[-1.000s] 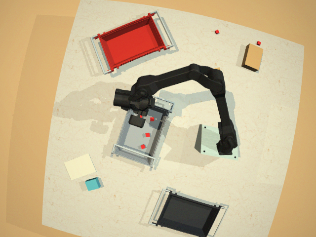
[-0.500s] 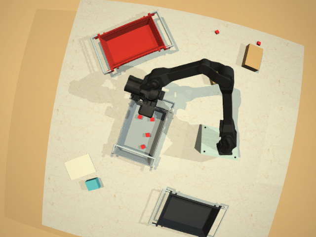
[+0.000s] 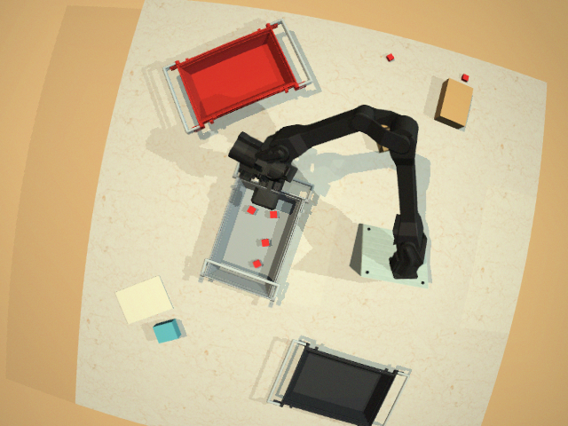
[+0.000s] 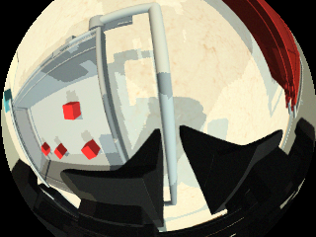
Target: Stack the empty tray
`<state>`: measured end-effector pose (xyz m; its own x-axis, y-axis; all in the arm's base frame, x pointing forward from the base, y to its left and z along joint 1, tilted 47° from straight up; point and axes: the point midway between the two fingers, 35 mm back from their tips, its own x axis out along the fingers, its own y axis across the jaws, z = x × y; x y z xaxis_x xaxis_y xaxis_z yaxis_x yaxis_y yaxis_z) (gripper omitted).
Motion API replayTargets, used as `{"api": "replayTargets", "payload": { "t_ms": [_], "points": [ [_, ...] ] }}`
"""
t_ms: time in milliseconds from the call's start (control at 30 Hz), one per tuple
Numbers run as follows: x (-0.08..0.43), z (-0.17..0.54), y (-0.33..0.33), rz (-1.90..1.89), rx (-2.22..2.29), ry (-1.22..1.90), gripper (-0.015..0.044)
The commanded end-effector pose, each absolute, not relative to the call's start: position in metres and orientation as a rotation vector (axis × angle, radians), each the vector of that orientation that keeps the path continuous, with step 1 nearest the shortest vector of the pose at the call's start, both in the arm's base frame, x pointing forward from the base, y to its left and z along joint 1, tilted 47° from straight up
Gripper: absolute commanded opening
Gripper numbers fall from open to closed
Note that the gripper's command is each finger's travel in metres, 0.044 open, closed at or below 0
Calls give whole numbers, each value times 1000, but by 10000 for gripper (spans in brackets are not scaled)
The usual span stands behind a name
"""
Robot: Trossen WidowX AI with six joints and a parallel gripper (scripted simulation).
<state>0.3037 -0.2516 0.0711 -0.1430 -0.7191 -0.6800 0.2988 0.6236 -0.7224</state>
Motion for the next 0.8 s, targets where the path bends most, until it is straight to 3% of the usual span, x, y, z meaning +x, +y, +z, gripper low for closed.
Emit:
{"api": "replayTargets", "payload": {
  "t_ms": [0, 767],
  "points": [
    [302, 65, -253, -910, -380, 1479, 81],
    [317, 64, -206, -907, -377, 1479, 81]
  ]
}}
